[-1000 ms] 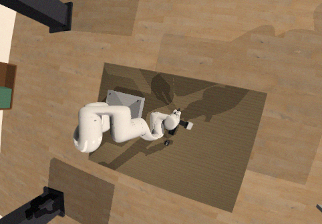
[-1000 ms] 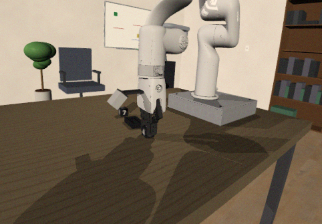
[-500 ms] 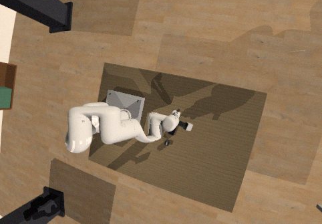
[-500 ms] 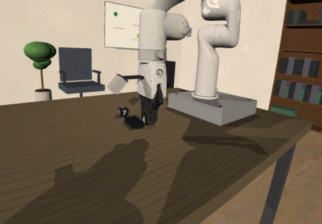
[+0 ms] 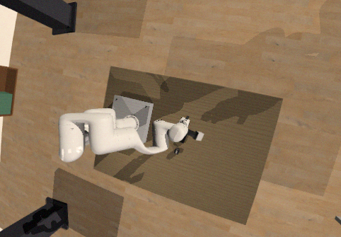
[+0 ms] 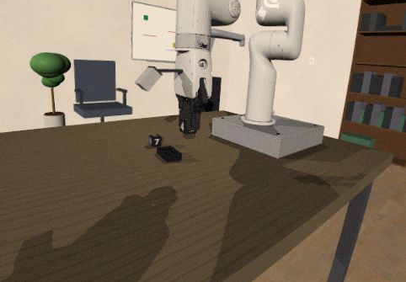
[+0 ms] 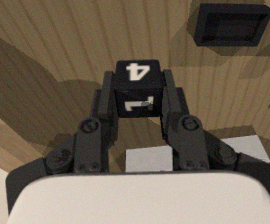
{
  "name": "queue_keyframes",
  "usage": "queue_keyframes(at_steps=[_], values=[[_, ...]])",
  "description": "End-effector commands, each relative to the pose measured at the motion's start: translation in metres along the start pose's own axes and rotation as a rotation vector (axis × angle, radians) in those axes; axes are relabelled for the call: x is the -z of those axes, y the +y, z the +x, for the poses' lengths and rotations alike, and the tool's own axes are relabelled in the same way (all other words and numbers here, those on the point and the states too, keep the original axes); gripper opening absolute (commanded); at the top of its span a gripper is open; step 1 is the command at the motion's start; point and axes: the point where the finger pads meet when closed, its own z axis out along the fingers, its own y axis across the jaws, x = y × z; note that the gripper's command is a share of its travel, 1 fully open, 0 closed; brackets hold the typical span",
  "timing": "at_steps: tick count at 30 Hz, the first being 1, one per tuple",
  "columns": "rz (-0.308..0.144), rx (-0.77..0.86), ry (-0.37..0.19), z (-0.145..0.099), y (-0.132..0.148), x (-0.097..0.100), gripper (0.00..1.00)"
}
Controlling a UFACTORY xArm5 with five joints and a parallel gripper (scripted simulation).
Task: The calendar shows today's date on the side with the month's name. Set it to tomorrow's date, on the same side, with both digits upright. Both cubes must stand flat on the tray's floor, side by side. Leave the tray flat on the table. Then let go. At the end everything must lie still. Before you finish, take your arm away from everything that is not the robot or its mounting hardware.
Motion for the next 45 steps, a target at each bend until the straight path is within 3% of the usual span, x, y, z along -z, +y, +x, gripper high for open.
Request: queue_keyframes(at_steps=[1,4,7,9,10,12,13,15,18,37,45], values=[[0.001,0.000,0.003,0.001,0.000,0.003,0.27],[0.001,0.000,0.003,0.001,0.001,0.003,0.27],[0.001,0.001,0.003,0.005,0.049,0.008,0.27],[0.001,0.001,0.003,0.005,0.049,0.008,0.27],[0.001,0.001,0.003,0.005,0.075,0.010,0.27],[0.001,0.001,0.003,0.005,0.075,0.010,0.27],[0.000,0.001,0.003,0.003,0.097,0.012,0.27],[0.000,0.001,0.003,0.003,0.097,0.012,0.27],[0.000,0.001,0.003,0.000,0.120,0.014,0.27],[0.000,0.001,0.003,-0.001,0.122,0.012,0.27],[0.000,0.002,0.003,0.000,0.122,-0.003,0.27]])
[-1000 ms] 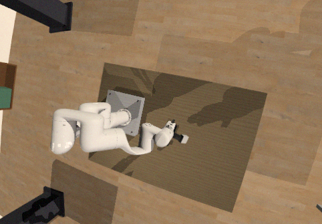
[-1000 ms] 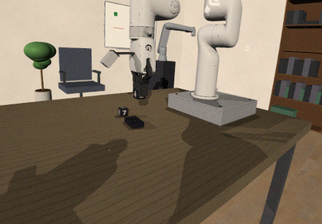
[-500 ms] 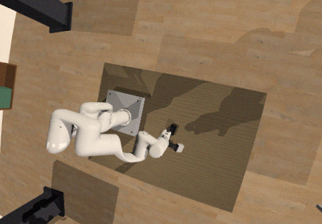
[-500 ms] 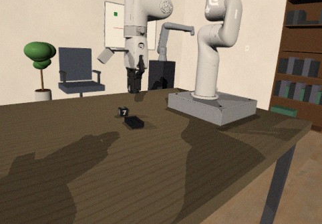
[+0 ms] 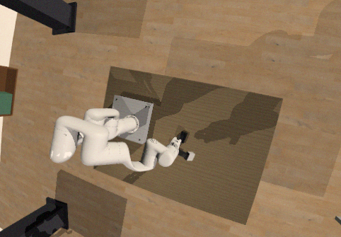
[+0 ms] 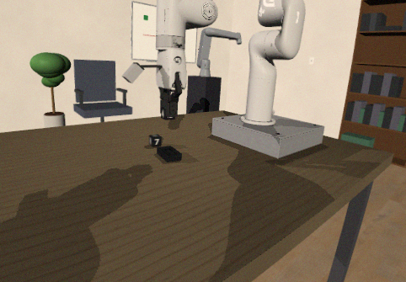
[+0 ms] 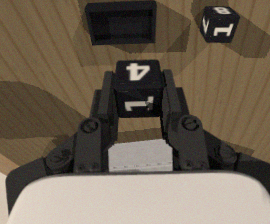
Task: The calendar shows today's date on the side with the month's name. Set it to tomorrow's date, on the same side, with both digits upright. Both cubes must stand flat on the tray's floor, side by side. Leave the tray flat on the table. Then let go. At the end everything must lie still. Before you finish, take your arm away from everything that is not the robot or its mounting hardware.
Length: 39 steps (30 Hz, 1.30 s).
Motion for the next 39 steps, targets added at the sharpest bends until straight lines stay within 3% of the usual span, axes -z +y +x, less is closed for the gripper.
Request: queue_keyframes(at_steps=[1,18,39], values=[[0.000,0.000,0.003,0.002,0.000,-0.012,0.27],[0.000,0.000,0.003,0.003,0.001,-0.054,0.27],[0.000,0.000,0.003,0.003,0.001,-0.058,0.27]])
